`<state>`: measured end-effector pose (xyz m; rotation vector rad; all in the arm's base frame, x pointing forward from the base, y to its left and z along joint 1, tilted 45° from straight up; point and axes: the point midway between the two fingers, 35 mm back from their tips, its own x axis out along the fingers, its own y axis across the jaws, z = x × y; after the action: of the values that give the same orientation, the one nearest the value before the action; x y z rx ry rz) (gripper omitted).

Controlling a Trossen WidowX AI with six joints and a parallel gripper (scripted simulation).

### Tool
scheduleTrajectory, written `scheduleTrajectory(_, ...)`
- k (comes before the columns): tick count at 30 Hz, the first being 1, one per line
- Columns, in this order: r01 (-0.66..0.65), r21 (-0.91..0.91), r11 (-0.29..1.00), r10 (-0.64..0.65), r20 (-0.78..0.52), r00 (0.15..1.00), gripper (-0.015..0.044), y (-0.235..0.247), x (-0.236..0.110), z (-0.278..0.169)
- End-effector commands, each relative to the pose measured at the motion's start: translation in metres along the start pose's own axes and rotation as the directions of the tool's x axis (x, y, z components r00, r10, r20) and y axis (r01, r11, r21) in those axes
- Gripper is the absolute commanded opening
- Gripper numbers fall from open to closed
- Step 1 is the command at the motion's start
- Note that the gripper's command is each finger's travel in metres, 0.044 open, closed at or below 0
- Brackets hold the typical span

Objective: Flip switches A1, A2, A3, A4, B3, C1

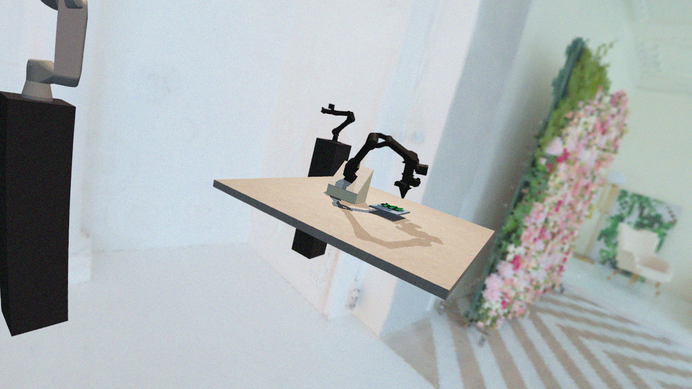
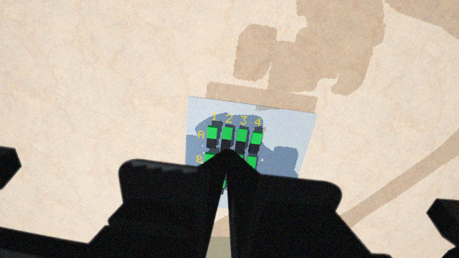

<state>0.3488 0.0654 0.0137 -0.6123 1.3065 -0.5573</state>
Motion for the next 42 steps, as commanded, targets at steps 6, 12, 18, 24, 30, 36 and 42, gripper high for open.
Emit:
scheduleTrajectory(6,0.000,-0.001,1.000,0.000,-0.006,1.000,0.0000,-0.018,0.007,-0.019)
scheduleTrajectory(12,0.002,-0.001,1.000,-0.002,0.015,1.000,0.0000,-0.018,0.035,-0.020)
scheduleTrajectory(18,0.003,-0.001,1.000,-0.003,0.015,1.000,0.0000,-0.019,0.045,-0.020)
scheduleTrajectory(24,0.003,-0.001,1.000,-0.003,0.015,1.000,0.0000,-0.019,0.051,-0.020)
scheduleTrajectory(30,0.003,-0.001,1.000,-0.003,0.015,1.000,0.0000,-0.019,0.059,-0.021)
scheduleTrajectory(36,0.003,-0.001,1.000,-0.003,0.015,1.000,0.0000,-0.019,0.059,-0.021)
scheduleTrajectory(42,0.003,-0.001,1.000,-0.003,0.015,1.000,0.0000,-0.019,0.059,-0.021)
